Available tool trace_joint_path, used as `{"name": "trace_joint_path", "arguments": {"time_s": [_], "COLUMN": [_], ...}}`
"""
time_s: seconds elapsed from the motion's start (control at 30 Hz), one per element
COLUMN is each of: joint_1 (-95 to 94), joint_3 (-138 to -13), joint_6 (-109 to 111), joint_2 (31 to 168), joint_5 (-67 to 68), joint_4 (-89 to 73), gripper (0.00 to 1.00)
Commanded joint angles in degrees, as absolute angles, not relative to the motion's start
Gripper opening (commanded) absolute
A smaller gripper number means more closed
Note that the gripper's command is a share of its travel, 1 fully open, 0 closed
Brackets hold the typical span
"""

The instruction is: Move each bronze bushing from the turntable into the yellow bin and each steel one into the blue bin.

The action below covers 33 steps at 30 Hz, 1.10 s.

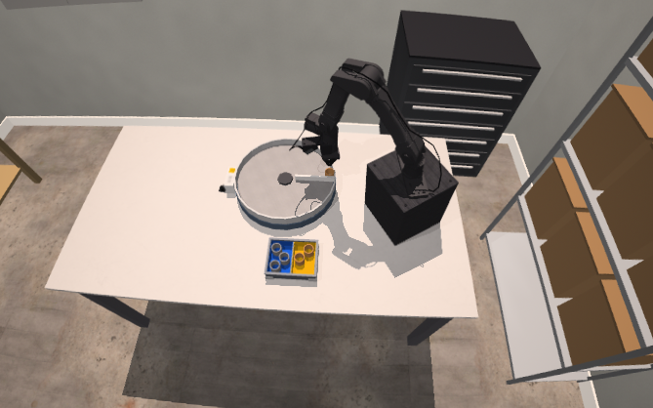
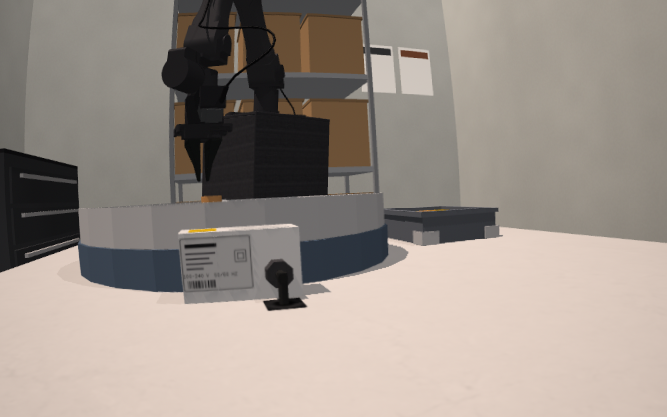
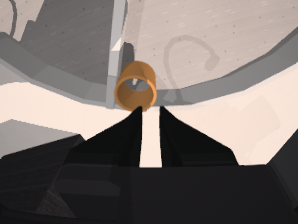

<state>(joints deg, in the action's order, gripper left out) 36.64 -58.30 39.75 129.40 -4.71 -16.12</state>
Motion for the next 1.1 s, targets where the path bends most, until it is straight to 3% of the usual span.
{"name": "trace_joint_path", "arguments": {"time_s": [0.0,1.07], "joint_1": [37.37,36.28], "joint_3": [-58.25,-59.54], "joint_6": [40.11,39.35], "joint_2": [128.29,133.11], "joint_5": [-5.33,-5.28], "joint_4": [-16.12,-12.33], "gripper": [0.14,0.14]}}
